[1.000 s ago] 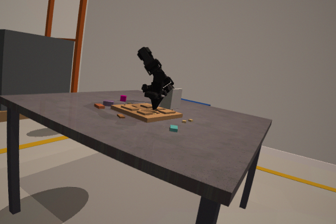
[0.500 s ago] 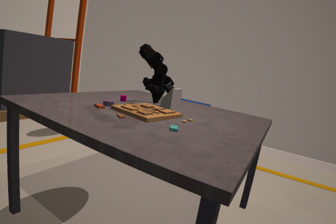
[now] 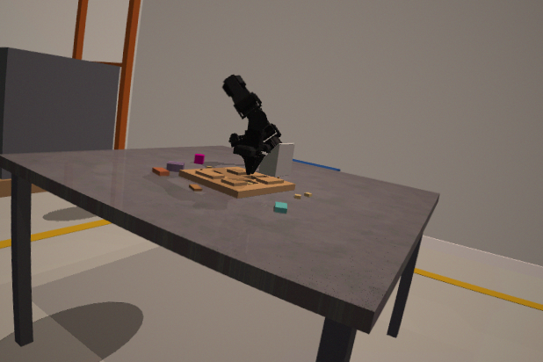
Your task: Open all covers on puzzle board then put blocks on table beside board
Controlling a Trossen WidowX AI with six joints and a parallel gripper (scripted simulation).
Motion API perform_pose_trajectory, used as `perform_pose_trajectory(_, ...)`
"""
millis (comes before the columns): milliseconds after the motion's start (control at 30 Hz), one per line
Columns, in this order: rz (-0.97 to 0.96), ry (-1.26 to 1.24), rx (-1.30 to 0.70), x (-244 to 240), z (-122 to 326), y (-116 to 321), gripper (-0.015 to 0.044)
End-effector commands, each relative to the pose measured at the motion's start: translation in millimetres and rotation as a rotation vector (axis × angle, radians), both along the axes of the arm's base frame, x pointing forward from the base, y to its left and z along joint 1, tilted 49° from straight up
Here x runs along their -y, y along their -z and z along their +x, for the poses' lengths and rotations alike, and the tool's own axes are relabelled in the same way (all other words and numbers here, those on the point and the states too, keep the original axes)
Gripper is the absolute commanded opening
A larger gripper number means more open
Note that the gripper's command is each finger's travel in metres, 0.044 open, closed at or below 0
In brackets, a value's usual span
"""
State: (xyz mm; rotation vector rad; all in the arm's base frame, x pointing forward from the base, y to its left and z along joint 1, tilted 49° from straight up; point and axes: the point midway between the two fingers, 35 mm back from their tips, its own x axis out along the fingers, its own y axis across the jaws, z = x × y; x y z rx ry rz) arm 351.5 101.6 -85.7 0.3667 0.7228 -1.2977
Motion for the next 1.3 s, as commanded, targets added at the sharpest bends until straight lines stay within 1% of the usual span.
perform_pose_trajectory(0, -0.004, -0.003, -0.004, 2, 0, 1, 0.0144)
perform_pose_trajectory(600, -0.004, -0.003, -0.004, 3, 0, 2, 0.0144)
perform_pose_trajectory(1267, -0.005, -0.003, -0.004, 17, 1, 15, 0.0144)
